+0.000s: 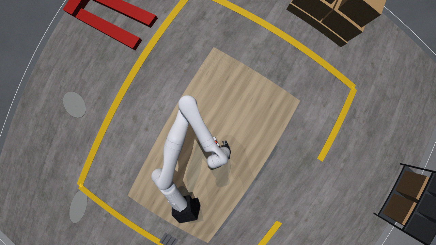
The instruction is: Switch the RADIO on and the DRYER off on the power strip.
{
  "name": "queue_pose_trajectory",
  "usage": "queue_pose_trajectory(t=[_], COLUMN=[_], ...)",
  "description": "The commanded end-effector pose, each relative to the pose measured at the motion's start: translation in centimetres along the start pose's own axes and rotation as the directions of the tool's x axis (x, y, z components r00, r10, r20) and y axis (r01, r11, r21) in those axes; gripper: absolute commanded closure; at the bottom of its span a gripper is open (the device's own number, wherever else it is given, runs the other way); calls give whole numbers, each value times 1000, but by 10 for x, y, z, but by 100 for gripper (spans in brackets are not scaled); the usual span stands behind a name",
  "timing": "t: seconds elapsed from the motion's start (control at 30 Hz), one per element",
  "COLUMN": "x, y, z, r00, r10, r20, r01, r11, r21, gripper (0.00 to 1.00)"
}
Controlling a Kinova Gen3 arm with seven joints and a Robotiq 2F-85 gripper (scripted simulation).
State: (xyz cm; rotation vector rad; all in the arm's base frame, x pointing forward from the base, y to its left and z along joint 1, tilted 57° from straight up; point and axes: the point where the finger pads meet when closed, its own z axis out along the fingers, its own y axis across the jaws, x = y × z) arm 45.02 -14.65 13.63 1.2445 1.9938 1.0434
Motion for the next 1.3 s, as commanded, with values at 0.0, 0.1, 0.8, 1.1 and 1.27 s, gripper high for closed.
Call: queue_pose_trajectory(t=[0.0, 0.1, 0.8, 1.1, 1.27], x=[-2, -3, -5, -5, -5], y=[1, 0, -3, -3, -3], z=[-2, -8, -22, -24, -24], r00=[1000, 1000, 1000, 1000, 1000], r10=[0, 0, -2, -2, -2], r20=[5, 6, 8, 8, 8], r01=[0, 0, 2, 2, 2], r11=[1000, 1000, 1000, 1000, 1000], r21=[-2, 0, 9, 10, 10], gripper=[100, 100, 100, 100, 100])
